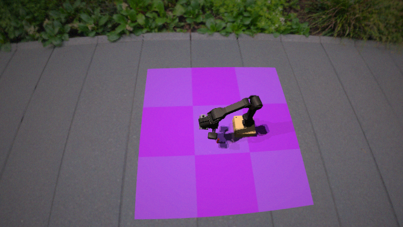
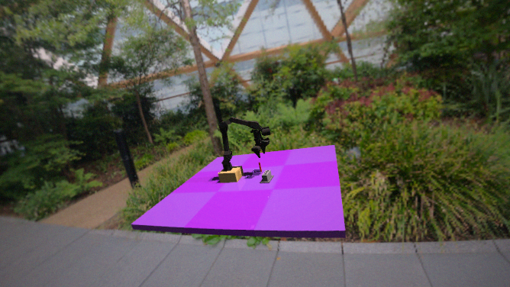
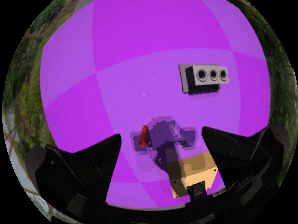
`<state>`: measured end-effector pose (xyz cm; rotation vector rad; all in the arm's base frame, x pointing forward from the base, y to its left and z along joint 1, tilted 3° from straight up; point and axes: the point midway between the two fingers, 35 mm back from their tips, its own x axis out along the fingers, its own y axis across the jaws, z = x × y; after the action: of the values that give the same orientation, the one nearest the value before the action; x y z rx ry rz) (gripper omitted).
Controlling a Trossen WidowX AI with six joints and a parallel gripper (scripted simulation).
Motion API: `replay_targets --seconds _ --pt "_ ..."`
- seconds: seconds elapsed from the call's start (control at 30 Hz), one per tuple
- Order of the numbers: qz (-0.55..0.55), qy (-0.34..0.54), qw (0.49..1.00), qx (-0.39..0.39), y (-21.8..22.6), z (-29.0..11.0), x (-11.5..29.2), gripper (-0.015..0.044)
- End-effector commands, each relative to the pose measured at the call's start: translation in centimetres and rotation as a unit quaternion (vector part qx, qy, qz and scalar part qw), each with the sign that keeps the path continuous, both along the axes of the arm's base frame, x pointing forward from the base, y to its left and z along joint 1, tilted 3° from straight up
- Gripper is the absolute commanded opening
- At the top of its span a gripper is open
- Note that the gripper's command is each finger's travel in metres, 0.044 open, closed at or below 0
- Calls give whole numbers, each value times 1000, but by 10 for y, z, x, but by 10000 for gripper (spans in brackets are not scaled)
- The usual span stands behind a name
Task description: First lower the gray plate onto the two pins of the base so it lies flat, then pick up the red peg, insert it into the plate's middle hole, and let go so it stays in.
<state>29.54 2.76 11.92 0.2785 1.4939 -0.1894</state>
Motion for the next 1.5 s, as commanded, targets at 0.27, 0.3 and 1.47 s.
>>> replay_targets --seconds 0.27,0.3,1.47 --pt "-456 29 889 27 52 -8 -43 440" --pt "-456 29 889 27 52 -8 -43 440" --pt "-456 29 889 27 55 -64 -40 440"
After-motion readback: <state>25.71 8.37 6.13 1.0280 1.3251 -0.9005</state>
